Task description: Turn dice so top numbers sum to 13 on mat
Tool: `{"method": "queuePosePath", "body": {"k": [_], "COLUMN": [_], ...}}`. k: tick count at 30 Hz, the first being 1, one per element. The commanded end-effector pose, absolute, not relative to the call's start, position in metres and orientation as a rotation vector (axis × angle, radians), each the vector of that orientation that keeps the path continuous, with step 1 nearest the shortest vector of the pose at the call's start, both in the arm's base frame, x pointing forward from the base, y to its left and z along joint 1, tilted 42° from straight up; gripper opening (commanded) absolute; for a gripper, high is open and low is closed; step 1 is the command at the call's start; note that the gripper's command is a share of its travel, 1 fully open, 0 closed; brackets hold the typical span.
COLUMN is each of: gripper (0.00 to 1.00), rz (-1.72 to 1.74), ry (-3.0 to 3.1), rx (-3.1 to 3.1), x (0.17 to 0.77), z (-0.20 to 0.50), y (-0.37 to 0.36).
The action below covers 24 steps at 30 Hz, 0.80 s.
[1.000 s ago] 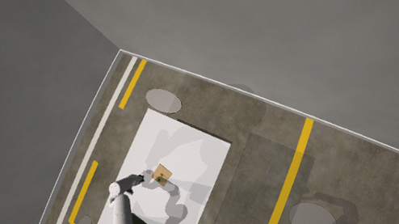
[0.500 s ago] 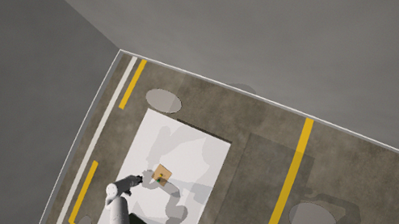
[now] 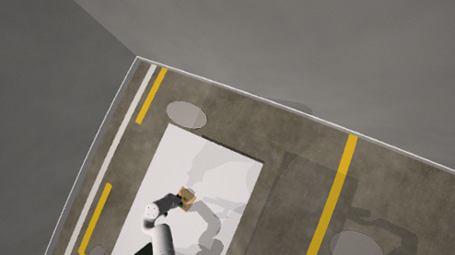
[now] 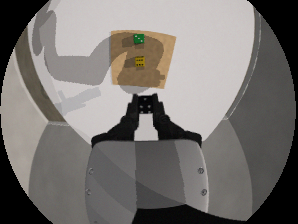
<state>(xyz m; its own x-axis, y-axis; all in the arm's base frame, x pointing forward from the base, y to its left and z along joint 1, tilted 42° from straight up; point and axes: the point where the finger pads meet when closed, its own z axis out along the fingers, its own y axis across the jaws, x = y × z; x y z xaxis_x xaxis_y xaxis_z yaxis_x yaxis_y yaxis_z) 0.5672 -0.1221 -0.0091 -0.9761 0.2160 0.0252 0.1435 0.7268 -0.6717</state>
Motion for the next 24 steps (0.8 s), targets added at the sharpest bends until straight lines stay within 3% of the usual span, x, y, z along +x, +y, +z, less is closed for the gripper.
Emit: {"method": "queuePosePath", "body": {"k": [1,24], "gripper": [0.15,0.15], "rz": [1.09,1.091], "ry": [-2.828,-2.827], "rx": [-0.327,-0.328], "x": [0.577,0.573], "z": [0.0,-0.022], "y": [-0.135,-0.153]}}
